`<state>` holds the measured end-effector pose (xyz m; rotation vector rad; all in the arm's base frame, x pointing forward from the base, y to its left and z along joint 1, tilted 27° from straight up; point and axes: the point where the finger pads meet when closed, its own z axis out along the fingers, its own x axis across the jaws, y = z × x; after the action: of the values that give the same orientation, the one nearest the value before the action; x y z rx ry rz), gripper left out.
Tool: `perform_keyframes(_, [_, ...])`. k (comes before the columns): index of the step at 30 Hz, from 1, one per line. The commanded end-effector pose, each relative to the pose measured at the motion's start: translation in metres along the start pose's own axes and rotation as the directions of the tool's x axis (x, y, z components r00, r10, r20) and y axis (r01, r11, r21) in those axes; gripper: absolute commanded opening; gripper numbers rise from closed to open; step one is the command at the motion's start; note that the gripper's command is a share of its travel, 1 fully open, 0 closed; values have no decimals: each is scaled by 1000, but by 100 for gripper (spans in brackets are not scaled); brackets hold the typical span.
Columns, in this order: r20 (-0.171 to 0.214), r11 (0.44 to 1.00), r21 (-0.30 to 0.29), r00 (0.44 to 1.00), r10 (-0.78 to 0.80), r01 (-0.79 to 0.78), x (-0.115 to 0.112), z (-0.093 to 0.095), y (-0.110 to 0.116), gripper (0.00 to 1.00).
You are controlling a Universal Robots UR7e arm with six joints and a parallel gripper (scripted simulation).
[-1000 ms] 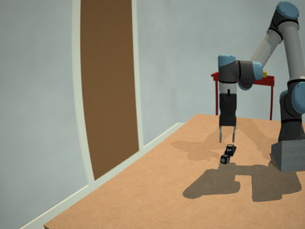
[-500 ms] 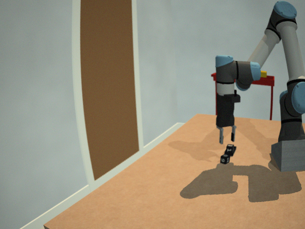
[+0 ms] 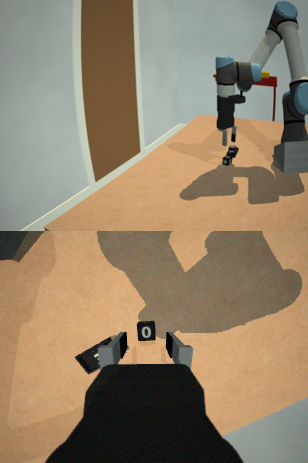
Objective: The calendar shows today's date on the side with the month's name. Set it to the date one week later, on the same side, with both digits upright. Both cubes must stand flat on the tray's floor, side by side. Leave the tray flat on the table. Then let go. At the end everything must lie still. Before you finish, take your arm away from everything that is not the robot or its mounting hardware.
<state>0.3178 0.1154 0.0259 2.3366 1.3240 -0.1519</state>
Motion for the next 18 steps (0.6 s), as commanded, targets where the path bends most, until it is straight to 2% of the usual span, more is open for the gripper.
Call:
perform_keyframes(1, [-1,999,-1,999,-38,38,0,0,1,100])
perform_keyframes(9, [-1,998,-1,998,-61,61,0,0,1,100])
perform_keyframes(10, [-1,998,-1,998,-61,61,0,0,1,90])
perform_keyframes(18, [-1,998,-1,998,-61,61,0,0,1,90])
